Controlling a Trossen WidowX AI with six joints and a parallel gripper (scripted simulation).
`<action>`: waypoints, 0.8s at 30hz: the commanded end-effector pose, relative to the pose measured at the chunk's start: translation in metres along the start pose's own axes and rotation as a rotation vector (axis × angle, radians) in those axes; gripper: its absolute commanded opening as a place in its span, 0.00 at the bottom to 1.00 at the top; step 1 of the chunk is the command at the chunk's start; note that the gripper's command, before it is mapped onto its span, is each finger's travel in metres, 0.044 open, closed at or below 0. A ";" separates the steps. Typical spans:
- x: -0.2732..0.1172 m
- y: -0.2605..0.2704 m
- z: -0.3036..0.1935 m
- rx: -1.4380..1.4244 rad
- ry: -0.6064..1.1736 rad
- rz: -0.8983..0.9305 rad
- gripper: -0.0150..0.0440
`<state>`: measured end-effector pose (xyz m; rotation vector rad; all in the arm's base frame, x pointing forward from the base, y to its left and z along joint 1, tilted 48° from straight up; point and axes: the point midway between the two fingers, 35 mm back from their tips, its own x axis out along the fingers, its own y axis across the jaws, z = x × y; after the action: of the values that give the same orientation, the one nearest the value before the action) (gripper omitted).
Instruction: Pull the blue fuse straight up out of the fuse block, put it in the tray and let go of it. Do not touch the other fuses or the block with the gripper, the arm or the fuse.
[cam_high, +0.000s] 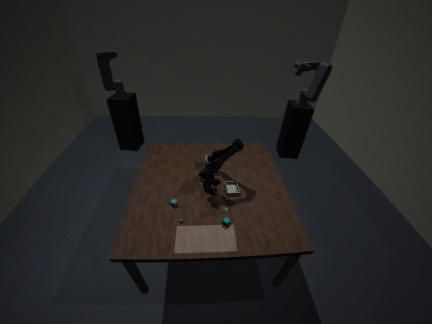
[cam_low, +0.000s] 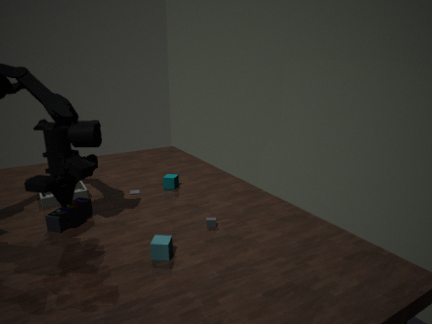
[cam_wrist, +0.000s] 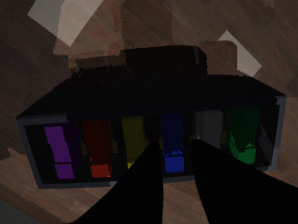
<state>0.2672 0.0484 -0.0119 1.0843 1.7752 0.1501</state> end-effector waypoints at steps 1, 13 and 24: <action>0.002 0.000 -0.001 0.008 0.005 0.004 0.37; 0.006 0.000 -0.001 0.008 0.005 0.005 0.37; 0.012 0.000 -0.001 0.008 0.006 0.005 0.37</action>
<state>0.2664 0.0557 -0.0185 1.0847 1.7749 0.1508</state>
